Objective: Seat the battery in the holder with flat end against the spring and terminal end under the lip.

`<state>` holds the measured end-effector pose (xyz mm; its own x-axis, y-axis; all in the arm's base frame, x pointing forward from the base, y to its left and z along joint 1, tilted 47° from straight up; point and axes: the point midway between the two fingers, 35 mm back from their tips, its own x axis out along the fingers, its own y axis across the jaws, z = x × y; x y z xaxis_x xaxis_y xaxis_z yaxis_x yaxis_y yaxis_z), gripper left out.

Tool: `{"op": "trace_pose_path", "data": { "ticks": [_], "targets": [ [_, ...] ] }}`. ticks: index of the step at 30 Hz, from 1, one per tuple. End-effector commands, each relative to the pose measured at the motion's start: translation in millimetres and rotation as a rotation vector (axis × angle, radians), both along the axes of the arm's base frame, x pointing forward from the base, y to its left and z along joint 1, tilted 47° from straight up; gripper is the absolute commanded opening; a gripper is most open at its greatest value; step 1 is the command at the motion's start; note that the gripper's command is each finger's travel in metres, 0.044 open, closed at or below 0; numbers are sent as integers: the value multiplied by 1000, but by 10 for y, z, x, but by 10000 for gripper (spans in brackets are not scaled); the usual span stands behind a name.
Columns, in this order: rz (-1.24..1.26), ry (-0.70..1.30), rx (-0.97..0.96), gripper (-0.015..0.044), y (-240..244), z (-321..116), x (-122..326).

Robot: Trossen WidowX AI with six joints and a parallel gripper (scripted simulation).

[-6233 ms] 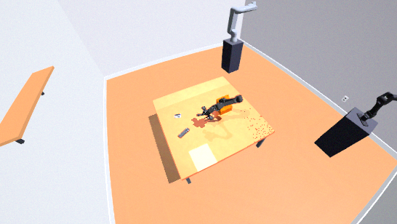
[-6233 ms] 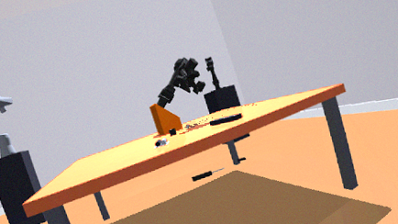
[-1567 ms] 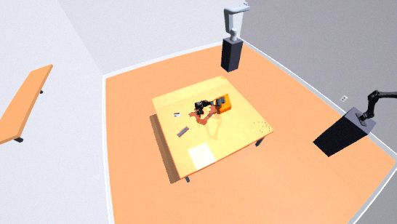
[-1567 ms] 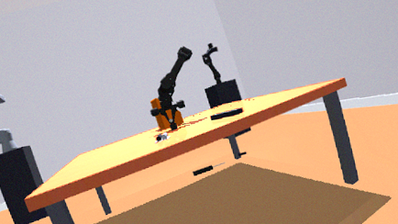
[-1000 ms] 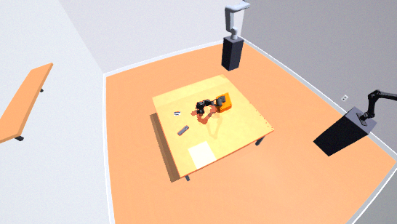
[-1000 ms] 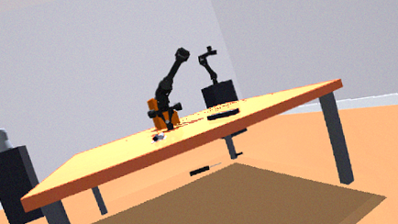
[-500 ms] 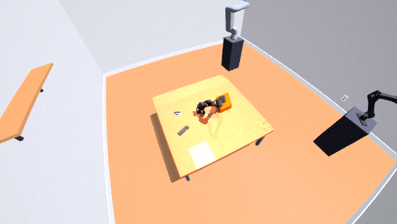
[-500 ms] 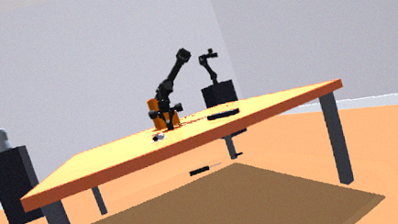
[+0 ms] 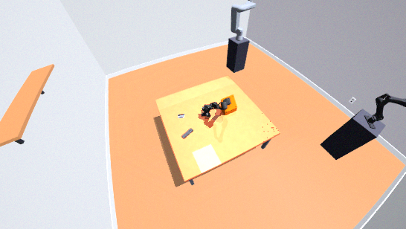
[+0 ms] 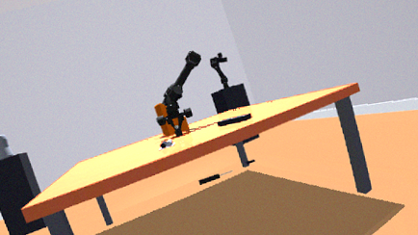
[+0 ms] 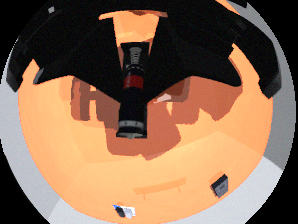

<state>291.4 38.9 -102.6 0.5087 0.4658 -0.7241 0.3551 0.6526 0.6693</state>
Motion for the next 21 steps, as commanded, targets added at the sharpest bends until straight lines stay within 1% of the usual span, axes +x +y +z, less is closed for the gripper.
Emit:
{"op": "trace_pose_path", "data": {
  "ticks": [1, 21],
  "targets": [
    [-5, 5, -2, 60, 7, -10, -40],
    [-3, 5, 4, 60, 58, 12, -202]
  ]
}}
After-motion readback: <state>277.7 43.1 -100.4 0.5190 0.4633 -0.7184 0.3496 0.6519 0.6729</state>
